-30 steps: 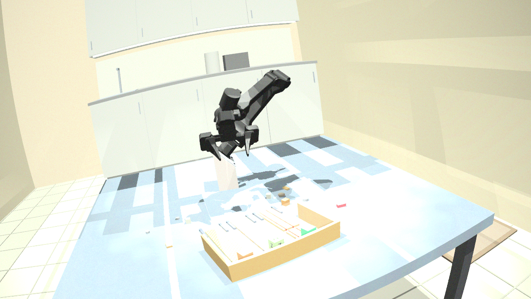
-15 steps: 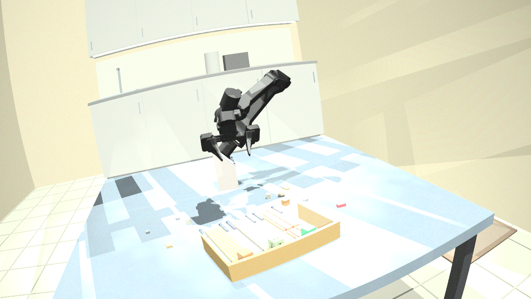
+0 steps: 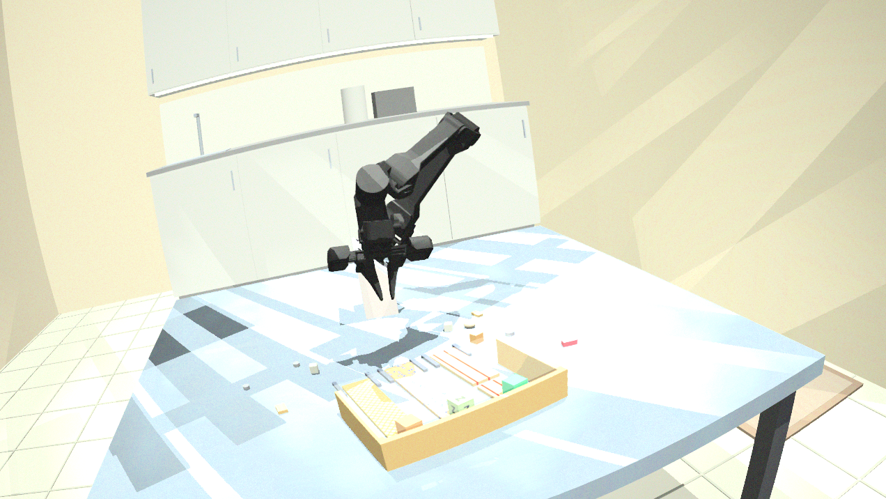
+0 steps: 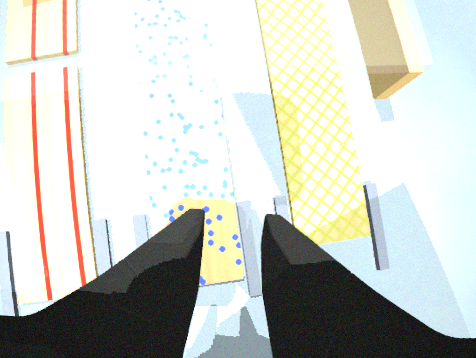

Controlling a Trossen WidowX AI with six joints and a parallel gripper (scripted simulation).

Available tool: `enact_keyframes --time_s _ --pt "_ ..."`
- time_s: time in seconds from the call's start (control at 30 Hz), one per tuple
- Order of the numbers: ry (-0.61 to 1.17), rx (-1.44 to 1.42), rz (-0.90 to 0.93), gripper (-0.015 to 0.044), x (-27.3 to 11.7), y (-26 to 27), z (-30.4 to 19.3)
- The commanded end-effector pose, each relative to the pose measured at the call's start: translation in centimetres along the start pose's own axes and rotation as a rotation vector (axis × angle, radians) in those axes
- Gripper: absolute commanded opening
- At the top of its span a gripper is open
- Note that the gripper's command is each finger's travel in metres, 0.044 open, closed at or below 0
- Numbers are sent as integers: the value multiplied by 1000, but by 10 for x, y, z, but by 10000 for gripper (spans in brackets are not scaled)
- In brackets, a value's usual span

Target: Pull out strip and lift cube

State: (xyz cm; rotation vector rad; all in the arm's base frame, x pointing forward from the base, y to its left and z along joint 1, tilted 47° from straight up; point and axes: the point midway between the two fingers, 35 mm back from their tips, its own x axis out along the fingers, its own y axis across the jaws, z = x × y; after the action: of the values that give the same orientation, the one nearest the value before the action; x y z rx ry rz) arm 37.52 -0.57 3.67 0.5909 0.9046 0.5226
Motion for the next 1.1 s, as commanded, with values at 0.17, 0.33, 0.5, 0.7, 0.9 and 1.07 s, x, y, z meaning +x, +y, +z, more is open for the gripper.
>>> enact_keyframes --time_s 0.17,0.33,0.5,0.7,0.9,1.07 --pt "472 -141 90 0 59 2 -23" --pt "575 -182 134 0 64 6 -28" --pt "574 -182 134 0 64 7 -28" --pt "574 -182 134 0 66 7 -29" --pt "574 -182 133 0 75 7 -33" --pt "574 -182 133 0 82 8 -38"
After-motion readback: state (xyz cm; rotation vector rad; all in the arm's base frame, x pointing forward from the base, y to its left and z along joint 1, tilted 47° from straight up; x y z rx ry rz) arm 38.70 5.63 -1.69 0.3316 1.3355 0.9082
